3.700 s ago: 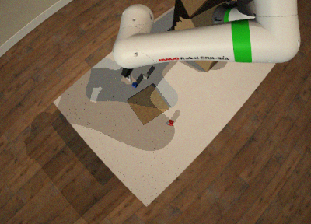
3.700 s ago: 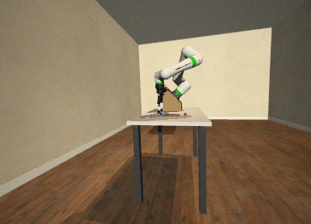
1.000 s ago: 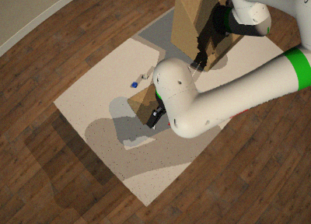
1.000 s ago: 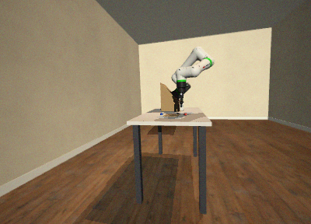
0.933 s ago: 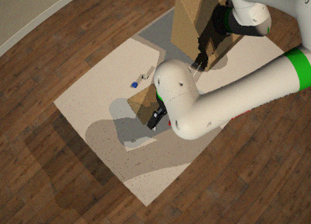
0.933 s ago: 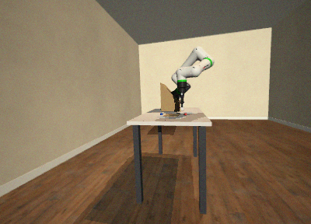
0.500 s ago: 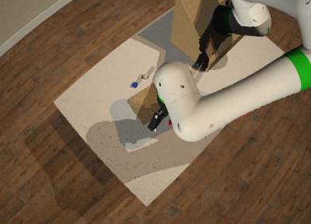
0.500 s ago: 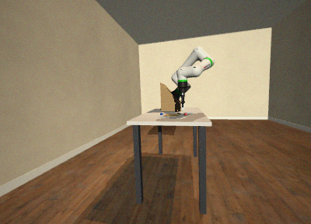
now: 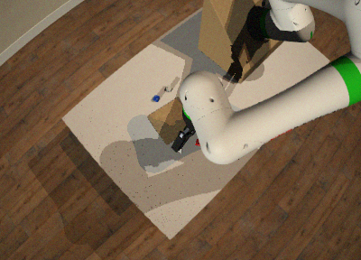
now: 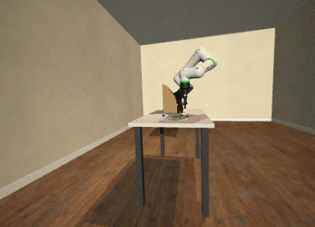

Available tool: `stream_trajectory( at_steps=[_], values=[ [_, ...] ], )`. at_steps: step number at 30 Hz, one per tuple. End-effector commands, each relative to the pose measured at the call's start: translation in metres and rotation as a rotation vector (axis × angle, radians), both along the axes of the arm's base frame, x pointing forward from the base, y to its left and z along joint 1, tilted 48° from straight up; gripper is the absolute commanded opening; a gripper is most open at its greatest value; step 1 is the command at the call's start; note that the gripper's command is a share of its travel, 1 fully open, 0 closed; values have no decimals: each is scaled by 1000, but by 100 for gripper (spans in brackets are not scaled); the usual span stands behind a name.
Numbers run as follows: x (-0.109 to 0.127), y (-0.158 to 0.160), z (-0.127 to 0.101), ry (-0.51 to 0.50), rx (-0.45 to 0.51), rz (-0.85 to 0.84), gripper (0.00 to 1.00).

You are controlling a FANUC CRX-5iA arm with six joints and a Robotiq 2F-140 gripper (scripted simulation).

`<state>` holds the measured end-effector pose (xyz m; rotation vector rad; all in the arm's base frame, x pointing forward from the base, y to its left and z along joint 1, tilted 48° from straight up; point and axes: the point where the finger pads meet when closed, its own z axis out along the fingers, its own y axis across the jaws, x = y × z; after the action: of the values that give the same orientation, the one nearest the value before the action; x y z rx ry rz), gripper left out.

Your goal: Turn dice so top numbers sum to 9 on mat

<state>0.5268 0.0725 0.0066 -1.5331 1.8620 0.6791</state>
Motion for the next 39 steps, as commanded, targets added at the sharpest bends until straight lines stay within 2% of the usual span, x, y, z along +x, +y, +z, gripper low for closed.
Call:
stream_trajectory(
  at_steps=[1, 21, 25, 34, 39],
  values=[
    [0, 0, 0, 0, 0, 0, 100],
    [0, -3, 2, 0, 0, 0, 100],
    [-3, -15, 13, 0, 0, 0, 100],
    [-11, -59, 54, 0, 0, 0, 100],
    [-13, -67, 62, 0, 0, 0, 100]
  ],
)
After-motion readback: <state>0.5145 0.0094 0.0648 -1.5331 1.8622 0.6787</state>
